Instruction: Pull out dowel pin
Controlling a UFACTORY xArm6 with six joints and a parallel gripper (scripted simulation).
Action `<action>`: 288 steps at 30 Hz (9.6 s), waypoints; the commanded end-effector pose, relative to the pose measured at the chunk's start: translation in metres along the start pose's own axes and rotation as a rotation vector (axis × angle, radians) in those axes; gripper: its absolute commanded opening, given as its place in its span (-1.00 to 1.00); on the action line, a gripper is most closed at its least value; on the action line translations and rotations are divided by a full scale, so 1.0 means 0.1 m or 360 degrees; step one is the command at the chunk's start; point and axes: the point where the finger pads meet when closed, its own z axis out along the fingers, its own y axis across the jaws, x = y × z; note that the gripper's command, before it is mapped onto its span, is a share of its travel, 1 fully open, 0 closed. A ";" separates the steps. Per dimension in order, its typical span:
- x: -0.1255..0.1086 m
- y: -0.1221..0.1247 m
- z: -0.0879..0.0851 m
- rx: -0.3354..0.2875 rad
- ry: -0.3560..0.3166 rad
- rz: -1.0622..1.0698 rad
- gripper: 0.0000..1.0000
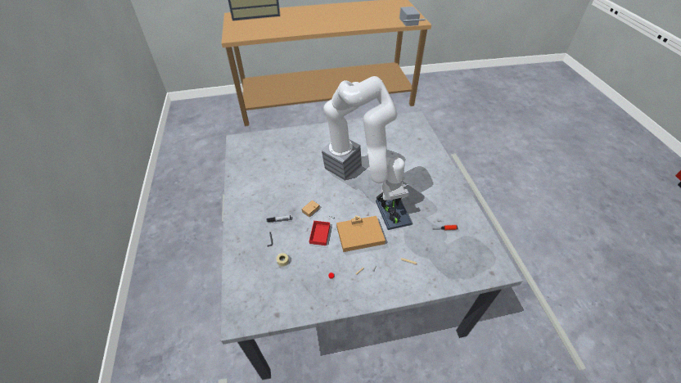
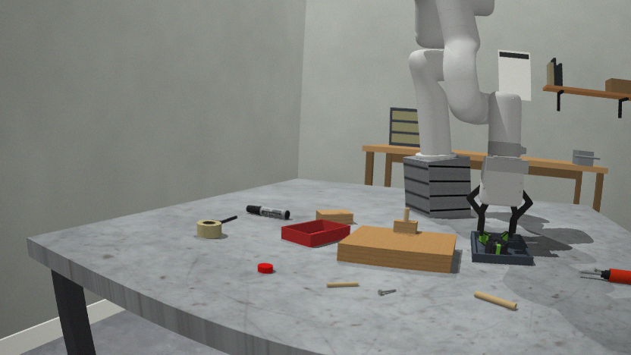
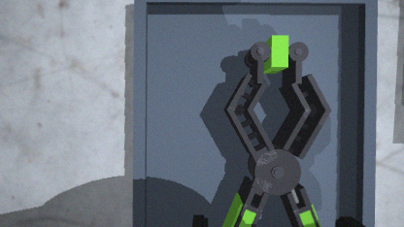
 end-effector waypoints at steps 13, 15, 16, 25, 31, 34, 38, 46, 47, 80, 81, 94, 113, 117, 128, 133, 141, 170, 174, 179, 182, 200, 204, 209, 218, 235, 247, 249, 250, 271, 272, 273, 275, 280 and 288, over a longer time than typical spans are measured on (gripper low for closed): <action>0.00 0.00 0.15 0.0001 0.0004 0.0000 0.44; 0.00 0.00 0.16 0.0001 0.0004 0.0000 0.44; 0.00 0.00 0.17 0.0001 0.0004 0.0000 0.44; 0.00 0.00 0.19 0.0001 0.0004 0.0000 0.44; 0.00 0.00 0.19 0.0001 0.0004 0.0000 0.44; 0.00 0.00 0.19 0.0001 0.0004 0.0000 0.44; 0.00 0.00 0.19 0.0001 0.0004 0.0000 0.44; 0.00 0.00 0.19 0.0001 0.0004 0.0000 0.29; 0.00 0.00 0.19 0.0001 0.0004 0.0000 0.29; 0.00 0.00 0.14 0.0001 0.0004 0.0000 -0.39; 0.00 0.00 0.14 0.0001 0.0004 0.0000 -0.39; 0.00 0.00 0.13 0.0001 0.0004 0.0000 -0.47; 0.00 0.00 0.13 0.0001 0.0004 0.0000 -0.47; 0.00 0.00 0.13 0.0001 0.0004 0.0000 -0.47; 0.00 0.00 0.06 0.0001 0.0004 0.0000 -0.47; 0.00 0.00 -0.02 0.0001 0.0004 0.0000 -0.47; 0.00 0.00 -0.15 0.0001 0.0004 0.0000 -0.47; 0.00 0.00 -0.74 0.0001 0.0004 0.0000 -0.47; 0.00 0.00 -0.75 0.0001 0.0004 0.0000 -0.47; 0.00 0.00 -0.77 0.0001 0.0004 0.0000 -0.47; 0.00 0.00 -0.77 0.0001 0.0004 0.0000 -0.47; 0.03 0.02 -0.77 0.0001 0.0004 0.0082 -0.47; 0.07 0.06 -0.77 0.0002 0.0004 0.0219 -0.47; 0.12 0.11 -0.77 0.0002 0.0004 0.0370 -0.47; 0.30 0.34 -0.77 0.0003 0.0003 0.1022 -0.47; 0.59 0.77 -0.77 0.0004 0.0003 0.2184 -0.47; 0.67 0.91 -0.77 0.0004 0.0003 0.2526 -0.47; 0.67 0.92 -0.77 0.0004 0.0003 0.2545 -0.47; 0.67 0.92 -0.77 0.0004 0.0003 0.2549 -0.47; 0.68 0.92 -0.77 0.0004 0.0003 0.2553 -0.47; 0.68 0.92 -0.77 0.0004 0.0003 0.2553 -0.47; 0.68 0.92 -0.77 0.0004 0.0003 0.2553 -0.47; 0.68 0.92 -0.77 0.0004 0.0003 0.2553 -0.47; 0.68 0.92 -0.75 0.0004 0.0003 0.2553 -0.47; 0.68 0.92 -0.70 0.0004 0.0004 0.2553 -0.47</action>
